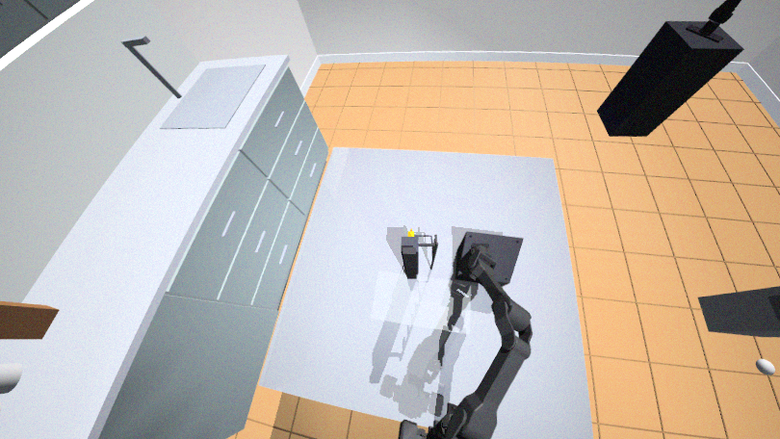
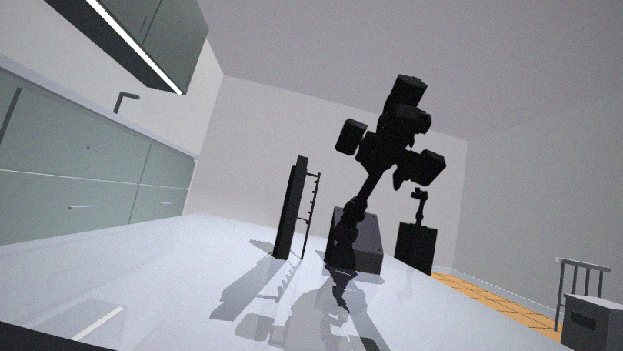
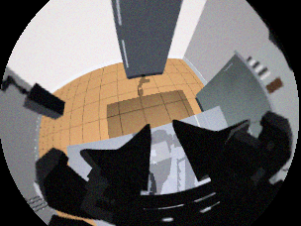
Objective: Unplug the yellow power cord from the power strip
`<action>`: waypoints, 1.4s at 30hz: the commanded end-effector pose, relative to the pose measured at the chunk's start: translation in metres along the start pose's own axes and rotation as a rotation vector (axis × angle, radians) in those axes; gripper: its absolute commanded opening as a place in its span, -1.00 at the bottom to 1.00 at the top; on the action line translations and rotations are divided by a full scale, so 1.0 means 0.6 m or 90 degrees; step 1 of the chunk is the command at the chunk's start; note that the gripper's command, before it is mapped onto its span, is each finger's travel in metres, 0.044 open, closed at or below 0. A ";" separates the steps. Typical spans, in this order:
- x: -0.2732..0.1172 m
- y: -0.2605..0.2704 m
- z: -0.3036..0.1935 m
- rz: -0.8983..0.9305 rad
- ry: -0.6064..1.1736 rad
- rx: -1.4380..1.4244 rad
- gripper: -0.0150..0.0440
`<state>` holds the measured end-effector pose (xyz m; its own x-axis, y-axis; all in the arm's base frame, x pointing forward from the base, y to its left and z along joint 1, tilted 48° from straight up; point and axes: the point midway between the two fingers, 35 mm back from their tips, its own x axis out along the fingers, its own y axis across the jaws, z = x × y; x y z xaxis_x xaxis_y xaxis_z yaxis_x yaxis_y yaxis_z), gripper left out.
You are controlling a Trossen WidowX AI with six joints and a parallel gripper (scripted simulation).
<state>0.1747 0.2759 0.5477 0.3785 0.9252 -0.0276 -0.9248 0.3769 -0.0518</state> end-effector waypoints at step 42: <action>-0.502 -0.409 -0.906 -0.653 0.346 1.515 0.05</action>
<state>0.3395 -0.1012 0.0469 0.1397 0.5453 -0.8265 0.8290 0.3921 0.3987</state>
